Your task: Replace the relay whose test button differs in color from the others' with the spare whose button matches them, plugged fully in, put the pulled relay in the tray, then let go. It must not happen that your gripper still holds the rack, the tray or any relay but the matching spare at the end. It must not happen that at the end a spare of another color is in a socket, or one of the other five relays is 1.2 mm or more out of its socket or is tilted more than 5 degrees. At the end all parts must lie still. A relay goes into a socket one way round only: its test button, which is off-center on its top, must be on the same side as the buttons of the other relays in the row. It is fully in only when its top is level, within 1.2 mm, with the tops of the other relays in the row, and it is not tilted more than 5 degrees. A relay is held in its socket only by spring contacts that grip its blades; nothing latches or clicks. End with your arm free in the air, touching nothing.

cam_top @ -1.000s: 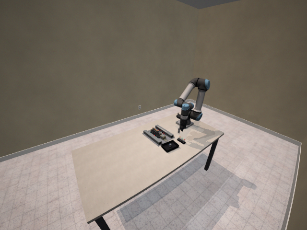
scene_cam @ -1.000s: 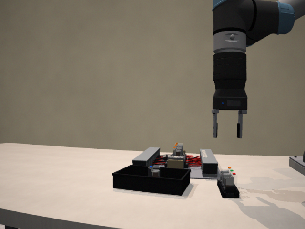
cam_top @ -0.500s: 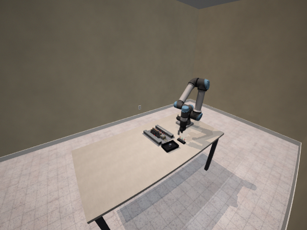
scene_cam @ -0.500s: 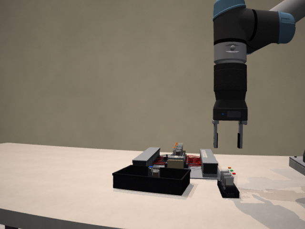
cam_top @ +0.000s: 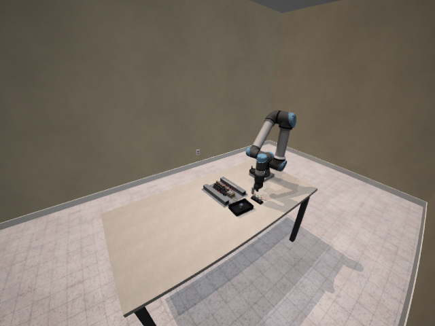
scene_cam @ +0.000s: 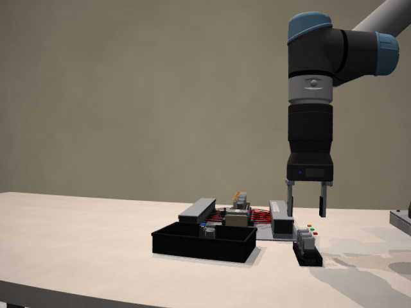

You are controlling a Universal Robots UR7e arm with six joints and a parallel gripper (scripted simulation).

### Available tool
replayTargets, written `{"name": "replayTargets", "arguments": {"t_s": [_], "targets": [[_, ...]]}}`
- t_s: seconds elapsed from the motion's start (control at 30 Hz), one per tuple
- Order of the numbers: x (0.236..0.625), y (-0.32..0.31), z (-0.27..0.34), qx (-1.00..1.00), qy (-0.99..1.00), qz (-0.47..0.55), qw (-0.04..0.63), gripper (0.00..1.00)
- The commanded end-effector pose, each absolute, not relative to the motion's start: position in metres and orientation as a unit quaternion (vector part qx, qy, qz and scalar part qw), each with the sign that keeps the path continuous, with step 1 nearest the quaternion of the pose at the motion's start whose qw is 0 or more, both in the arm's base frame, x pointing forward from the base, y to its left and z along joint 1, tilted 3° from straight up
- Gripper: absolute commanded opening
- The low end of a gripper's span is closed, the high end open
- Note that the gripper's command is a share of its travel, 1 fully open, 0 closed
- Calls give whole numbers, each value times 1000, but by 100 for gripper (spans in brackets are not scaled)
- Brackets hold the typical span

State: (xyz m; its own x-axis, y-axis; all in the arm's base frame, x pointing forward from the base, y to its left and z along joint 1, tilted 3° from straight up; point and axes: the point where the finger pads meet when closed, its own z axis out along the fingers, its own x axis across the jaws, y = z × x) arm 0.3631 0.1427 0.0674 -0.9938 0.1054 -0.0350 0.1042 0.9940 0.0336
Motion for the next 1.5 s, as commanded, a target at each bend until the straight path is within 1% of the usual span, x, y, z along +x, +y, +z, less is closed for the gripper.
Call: {"name": "replayTargets", "arguments": {"t_s": [0.0,1.47], "targets": [[366,144,48,53,998,16,19,100],[366,143,53,53,998,16,19,100]]}}
